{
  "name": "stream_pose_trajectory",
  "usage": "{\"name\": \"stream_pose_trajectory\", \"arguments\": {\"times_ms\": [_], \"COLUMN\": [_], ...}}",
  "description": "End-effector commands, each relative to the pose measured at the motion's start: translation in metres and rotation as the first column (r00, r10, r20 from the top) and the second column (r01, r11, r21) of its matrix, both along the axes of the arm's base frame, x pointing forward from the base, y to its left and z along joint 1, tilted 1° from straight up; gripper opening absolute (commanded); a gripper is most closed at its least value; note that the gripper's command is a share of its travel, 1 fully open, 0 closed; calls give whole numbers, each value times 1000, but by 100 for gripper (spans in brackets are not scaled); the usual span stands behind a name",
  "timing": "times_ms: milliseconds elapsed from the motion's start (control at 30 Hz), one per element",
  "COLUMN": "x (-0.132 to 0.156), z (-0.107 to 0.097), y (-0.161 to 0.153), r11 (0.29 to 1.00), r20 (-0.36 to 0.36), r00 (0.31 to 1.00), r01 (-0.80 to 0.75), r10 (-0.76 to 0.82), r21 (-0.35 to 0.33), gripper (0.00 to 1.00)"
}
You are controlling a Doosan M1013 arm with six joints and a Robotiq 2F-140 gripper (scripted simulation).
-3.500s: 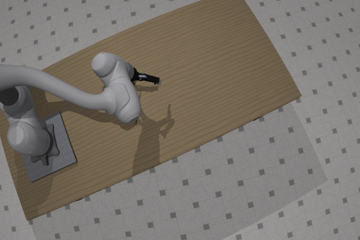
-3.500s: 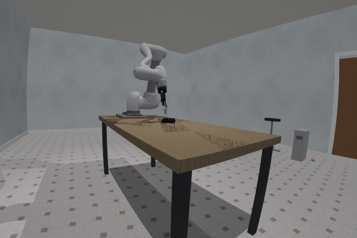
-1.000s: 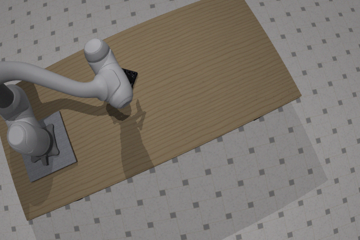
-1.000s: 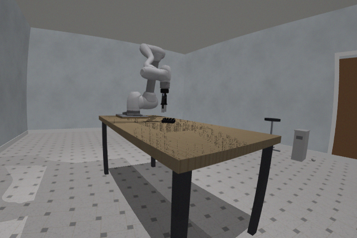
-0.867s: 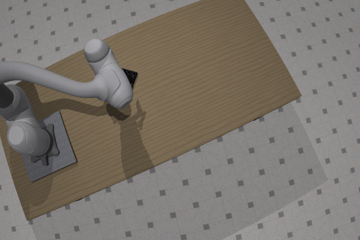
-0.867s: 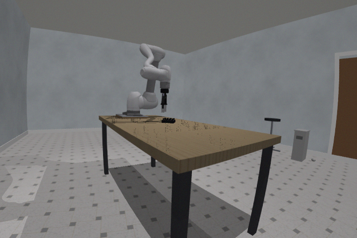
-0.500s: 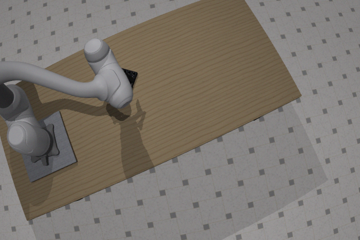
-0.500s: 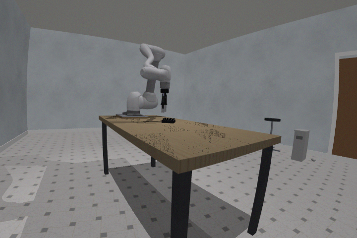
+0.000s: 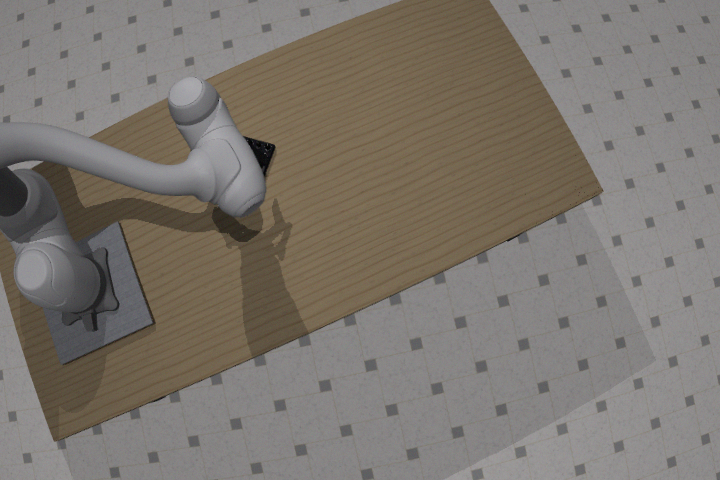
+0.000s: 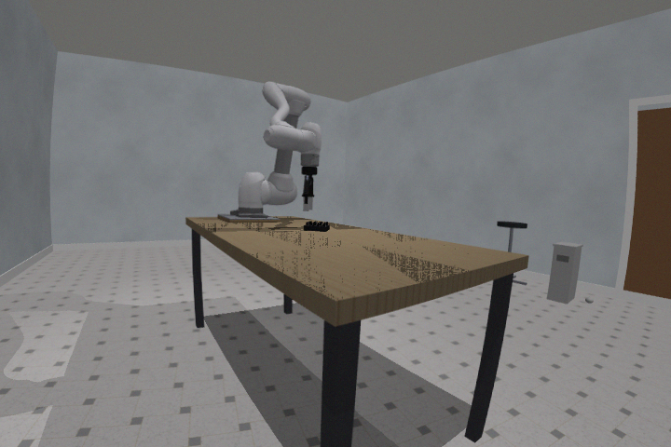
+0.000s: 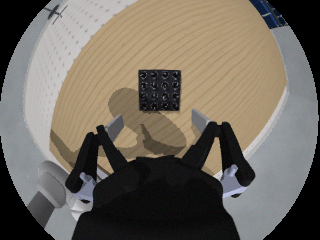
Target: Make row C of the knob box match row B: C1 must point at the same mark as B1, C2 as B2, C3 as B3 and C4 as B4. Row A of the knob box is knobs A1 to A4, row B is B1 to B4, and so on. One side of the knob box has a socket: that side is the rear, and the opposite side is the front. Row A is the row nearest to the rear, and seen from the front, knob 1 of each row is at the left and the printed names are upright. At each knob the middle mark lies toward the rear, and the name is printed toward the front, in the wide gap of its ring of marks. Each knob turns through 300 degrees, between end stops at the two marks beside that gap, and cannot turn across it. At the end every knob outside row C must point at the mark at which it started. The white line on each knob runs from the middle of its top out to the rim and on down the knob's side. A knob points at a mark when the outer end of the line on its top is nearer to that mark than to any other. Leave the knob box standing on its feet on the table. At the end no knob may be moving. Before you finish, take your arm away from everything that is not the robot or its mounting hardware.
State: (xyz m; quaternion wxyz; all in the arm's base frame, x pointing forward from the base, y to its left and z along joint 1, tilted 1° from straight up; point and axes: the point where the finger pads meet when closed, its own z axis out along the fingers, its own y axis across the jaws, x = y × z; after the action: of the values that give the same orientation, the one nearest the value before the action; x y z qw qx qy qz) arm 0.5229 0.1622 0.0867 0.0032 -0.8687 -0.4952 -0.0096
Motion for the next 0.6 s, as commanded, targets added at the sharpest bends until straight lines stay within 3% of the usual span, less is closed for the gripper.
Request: {"name": "stream_pose_trajectory", "arguments": {"times_ms": [0, 567], "x": [0, -2], "z": [0, 0], "y": [0, -3], "r11": [1000, 1000], "r20": [0, 0], "r00": [1000, 1000], "r01": [0, 0], "r10": [0, 0], "r21": [0, 0], "gripper": [100, 100]}}
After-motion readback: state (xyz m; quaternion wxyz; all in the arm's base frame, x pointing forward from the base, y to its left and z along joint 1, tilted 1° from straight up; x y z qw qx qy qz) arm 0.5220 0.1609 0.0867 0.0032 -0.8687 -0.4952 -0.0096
